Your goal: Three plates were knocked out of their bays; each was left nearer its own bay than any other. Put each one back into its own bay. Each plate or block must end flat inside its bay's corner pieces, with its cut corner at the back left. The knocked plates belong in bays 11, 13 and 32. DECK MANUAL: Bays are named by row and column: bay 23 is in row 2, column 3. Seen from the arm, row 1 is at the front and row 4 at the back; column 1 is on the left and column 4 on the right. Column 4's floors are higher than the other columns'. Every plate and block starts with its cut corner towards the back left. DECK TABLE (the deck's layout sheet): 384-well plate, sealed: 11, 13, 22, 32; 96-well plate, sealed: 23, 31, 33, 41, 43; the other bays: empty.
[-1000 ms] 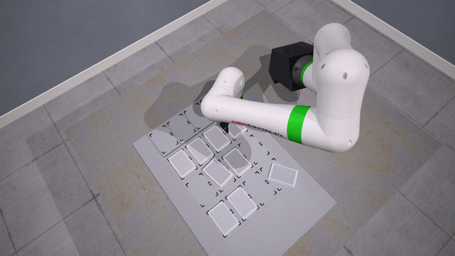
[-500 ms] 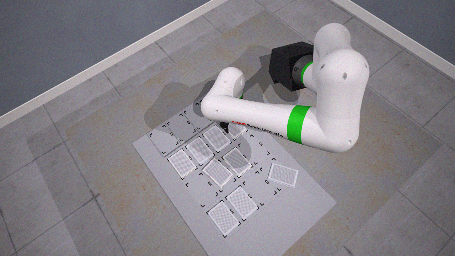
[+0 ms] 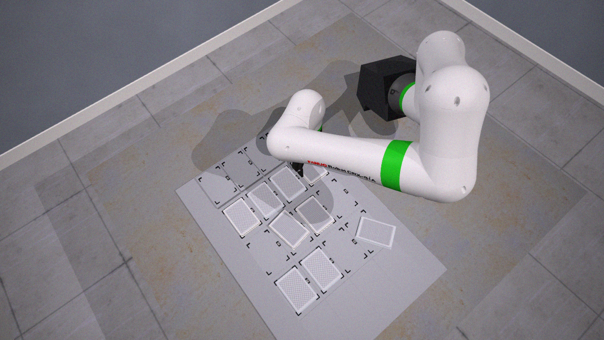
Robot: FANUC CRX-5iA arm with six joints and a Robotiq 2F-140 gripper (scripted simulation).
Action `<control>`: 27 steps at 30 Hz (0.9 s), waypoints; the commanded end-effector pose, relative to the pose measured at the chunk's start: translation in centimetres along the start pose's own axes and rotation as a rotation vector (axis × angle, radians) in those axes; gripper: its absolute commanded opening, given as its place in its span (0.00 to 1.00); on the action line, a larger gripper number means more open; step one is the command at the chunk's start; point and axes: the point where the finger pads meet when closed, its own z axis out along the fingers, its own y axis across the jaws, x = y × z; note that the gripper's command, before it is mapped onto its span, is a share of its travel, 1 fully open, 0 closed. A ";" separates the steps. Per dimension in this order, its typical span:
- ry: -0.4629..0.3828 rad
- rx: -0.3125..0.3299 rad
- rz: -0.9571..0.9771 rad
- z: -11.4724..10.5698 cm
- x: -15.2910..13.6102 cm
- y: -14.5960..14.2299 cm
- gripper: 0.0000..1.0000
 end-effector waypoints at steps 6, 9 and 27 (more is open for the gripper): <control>0.001 0.001 0.000 0.0 0.0 0.0 0.10; 0.001 0.001 0.000 0.0 0.0 0.0 0.10; 0.001 0.001 0.000 0.0 0.0 0.0 0.70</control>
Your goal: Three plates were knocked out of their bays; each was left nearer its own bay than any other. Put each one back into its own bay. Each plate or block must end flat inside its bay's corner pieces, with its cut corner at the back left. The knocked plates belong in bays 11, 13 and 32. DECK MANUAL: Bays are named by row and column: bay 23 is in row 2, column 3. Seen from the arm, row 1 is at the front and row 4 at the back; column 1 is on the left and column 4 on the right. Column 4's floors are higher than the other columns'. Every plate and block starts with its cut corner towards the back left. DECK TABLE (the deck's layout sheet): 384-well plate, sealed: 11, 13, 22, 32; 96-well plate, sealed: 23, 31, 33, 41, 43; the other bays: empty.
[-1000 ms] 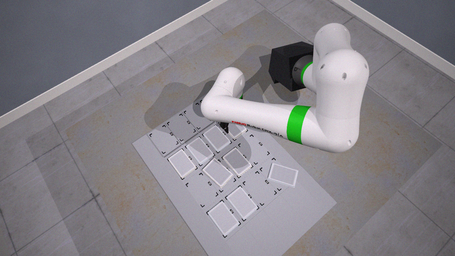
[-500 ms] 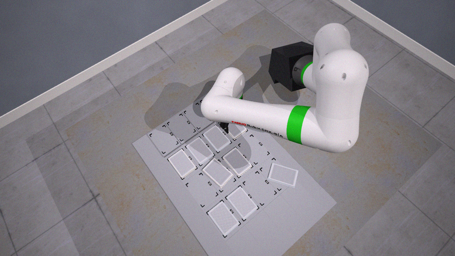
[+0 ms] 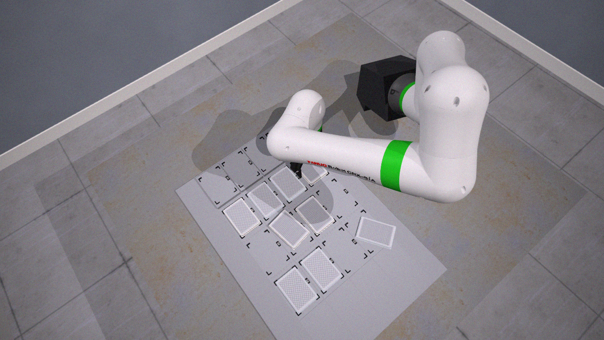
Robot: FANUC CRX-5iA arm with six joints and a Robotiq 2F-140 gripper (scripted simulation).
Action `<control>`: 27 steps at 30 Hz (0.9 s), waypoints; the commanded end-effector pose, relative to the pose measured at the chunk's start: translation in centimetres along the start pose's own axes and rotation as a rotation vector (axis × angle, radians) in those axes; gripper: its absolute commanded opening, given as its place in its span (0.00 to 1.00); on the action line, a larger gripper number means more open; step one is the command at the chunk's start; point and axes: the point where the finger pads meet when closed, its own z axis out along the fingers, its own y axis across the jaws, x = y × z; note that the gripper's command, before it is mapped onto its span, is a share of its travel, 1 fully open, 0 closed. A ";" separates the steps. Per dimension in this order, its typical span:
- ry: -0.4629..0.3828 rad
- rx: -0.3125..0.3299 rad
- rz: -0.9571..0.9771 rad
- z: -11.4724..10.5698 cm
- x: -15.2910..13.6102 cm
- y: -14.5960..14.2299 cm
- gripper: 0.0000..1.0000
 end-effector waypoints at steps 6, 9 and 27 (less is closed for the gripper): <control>0.001 0.001 0.000 -0.1 0.0 0.0 0.70; 0.001 0.001 0.000 -0.1 0.0 0.0 0.70; 0.001 0.001 0.000 -1.4 0.0 0.0 0.70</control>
